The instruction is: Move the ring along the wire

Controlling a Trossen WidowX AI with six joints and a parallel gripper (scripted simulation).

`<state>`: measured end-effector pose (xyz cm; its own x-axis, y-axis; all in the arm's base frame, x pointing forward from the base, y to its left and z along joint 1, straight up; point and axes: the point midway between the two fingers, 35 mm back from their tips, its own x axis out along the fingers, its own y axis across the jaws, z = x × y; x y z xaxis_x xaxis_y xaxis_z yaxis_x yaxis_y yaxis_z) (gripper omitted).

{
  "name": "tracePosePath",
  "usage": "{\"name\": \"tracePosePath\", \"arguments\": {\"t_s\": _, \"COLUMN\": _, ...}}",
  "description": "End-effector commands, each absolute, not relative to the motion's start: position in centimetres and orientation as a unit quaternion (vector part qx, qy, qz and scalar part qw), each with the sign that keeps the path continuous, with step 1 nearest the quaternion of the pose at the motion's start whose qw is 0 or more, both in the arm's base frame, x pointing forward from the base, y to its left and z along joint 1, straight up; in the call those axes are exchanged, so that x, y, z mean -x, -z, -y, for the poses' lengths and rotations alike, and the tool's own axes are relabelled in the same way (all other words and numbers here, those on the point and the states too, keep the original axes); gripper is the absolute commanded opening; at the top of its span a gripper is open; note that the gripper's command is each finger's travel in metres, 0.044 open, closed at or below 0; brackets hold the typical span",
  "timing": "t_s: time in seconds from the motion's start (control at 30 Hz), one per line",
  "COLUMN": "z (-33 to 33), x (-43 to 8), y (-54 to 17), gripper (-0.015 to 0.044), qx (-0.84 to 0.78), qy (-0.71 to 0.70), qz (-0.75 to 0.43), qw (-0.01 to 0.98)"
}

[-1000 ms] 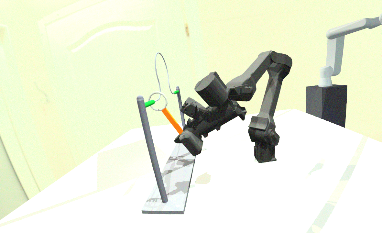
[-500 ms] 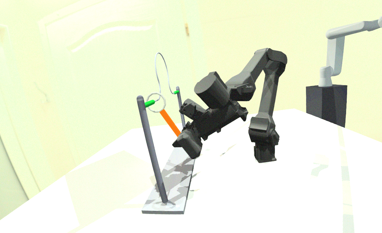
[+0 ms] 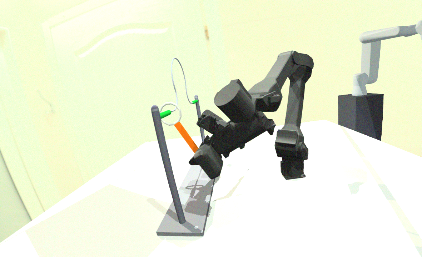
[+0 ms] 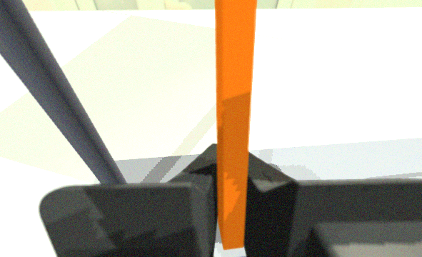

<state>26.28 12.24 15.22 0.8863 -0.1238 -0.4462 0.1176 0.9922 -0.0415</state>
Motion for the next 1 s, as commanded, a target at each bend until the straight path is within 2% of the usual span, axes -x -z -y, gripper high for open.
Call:
{"name": "tracePosePath", "arguments": {"t_s": 0.0, "z": -12.8, "x": -26.4, "y": -15.6, "gripper": -0.0150, "qx": 0.002, "qy": 0.064, "qz": -0.226, "qw": 0.972}}
{"name": "tracePosePath", "arguments": {"t_s": 0.97, "z": -14.5, "x": -26.4, "y": -14.1, "gripper": -0.0150, "qx": 0.001, "qy": 0.064, "qz": -0.225, "qw": 0.972}}
